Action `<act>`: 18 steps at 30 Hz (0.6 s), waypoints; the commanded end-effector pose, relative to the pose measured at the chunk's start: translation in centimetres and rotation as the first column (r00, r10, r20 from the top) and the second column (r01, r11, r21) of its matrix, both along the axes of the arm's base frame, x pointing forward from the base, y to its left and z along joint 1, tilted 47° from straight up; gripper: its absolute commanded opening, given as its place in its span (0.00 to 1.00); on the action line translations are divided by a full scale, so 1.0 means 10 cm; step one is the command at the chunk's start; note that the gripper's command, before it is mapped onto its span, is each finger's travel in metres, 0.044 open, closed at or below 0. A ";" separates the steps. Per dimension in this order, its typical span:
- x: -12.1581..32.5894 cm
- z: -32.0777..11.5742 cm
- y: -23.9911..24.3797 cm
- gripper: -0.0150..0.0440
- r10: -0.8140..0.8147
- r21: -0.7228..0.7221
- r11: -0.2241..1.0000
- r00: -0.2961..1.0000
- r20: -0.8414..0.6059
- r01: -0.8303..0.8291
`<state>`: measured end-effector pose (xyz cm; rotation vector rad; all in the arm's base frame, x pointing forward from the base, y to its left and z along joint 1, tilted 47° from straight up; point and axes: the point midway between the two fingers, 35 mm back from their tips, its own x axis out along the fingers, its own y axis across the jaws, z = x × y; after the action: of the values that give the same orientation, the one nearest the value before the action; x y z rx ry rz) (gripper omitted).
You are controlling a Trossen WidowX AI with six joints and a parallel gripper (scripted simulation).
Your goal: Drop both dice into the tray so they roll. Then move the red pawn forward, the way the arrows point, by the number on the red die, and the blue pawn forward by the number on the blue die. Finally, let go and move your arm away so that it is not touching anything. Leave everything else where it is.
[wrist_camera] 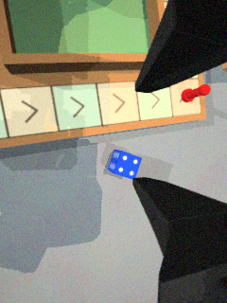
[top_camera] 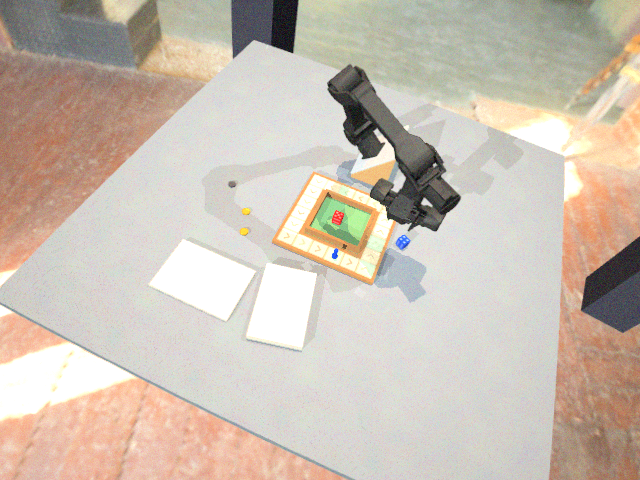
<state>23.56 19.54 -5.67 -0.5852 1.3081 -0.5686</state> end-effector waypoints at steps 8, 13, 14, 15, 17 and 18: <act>-0.12 -0.37 0.08 0.72 -0.241 0.055 0.971 0.948 0.210 0.234; -0.12 -0.45 0.02 0.72 -0.240 0.055 0.971 0.948 0.211 0.234; -0.11 -0.47 -0.01 0.72 -0.240 0.055 0.971 0.948 0.211 0.234; -0.11 -0.47 -0.01 0.72 -0.240 0.055 0.971 0.948 0.211 0.234; -0.11 -0.47 -0.01 0.72 -0.240 0.055 0.971 0.948 0.211 0.234; -0.11 -0.47 -0.01 0.72 -0.240 0.055 0.971 0.948 0.211 0.234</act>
<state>22.51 19.92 -9.90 -0.3273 1.1884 -0.7779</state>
